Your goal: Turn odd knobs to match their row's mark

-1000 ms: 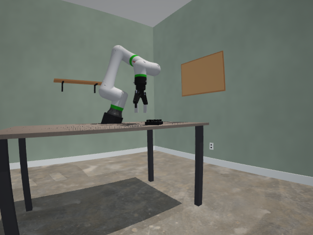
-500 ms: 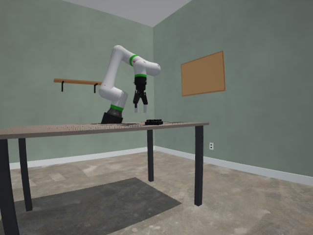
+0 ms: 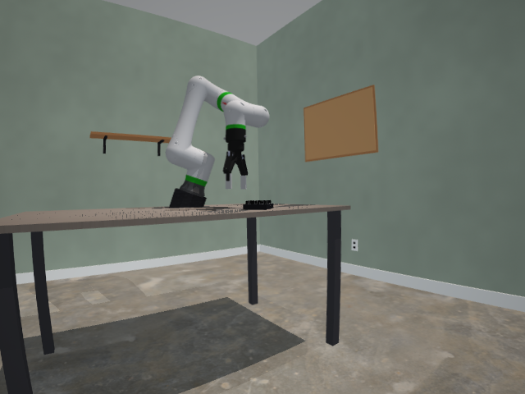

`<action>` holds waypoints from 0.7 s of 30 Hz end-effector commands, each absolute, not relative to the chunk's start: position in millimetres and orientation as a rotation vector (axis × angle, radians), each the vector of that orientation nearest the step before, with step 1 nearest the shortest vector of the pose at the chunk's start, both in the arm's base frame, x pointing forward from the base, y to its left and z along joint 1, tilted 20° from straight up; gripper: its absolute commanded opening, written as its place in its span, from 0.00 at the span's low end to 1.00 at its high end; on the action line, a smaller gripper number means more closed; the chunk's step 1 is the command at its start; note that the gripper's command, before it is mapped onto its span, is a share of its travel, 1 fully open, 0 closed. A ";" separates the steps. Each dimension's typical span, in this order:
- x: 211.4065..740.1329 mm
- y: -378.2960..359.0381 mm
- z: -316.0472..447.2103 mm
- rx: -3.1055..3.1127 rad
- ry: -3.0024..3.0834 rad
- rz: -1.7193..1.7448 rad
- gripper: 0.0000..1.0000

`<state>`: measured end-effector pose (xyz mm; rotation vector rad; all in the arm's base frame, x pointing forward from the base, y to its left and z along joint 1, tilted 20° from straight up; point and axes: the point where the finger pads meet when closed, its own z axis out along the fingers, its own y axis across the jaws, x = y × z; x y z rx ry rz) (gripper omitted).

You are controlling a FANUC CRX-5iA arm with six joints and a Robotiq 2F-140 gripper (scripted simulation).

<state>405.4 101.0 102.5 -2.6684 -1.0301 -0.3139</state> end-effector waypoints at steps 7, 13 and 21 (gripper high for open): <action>409.1 105.8 105.9 -2.724 -0.835 -0.285 1.00; 413.4 112.1 110.0 -2.774 -0.589 -0.247 1.00; 418.0 119.1 114.4 -2.806 -0.319 -0.204 1.00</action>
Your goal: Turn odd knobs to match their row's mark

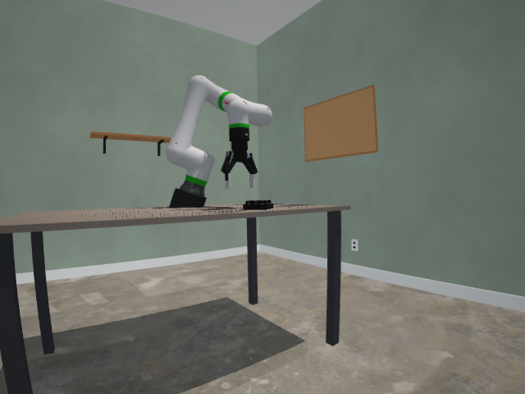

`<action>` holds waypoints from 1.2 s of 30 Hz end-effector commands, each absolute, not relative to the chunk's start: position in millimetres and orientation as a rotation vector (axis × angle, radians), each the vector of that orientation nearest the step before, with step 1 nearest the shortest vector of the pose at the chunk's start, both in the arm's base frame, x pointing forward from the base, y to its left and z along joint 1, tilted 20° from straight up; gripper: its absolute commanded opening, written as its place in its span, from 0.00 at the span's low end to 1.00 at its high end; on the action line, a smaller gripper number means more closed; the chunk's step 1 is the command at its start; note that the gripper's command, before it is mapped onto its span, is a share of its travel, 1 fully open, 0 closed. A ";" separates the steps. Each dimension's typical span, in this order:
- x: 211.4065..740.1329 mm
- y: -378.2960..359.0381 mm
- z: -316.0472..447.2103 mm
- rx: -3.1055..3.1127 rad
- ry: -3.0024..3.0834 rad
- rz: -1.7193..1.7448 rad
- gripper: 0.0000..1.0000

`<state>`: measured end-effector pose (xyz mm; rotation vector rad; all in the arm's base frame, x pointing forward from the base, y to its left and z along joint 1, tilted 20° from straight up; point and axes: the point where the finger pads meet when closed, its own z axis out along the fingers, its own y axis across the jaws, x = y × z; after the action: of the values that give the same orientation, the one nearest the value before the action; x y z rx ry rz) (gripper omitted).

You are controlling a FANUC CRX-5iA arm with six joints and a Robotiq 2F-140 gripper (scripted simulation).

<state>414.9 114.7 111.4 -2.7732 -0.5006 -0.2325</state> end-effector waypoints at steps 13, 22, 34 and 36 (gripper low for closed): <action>425.4 131.3 121.9 -2.806 0.144 -0.128 1.00; 430.2 139.9 127.0 -2.767 0.455 -0.074 1.00; 436.3 151.4 133.7 -2.667 0.857 -0.003 1.00; 437.3 153.5 134.9 -2.644 0.925 0.009 1.00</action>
<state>434.7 148.7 132.0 -2.6865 0.7462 -0.0126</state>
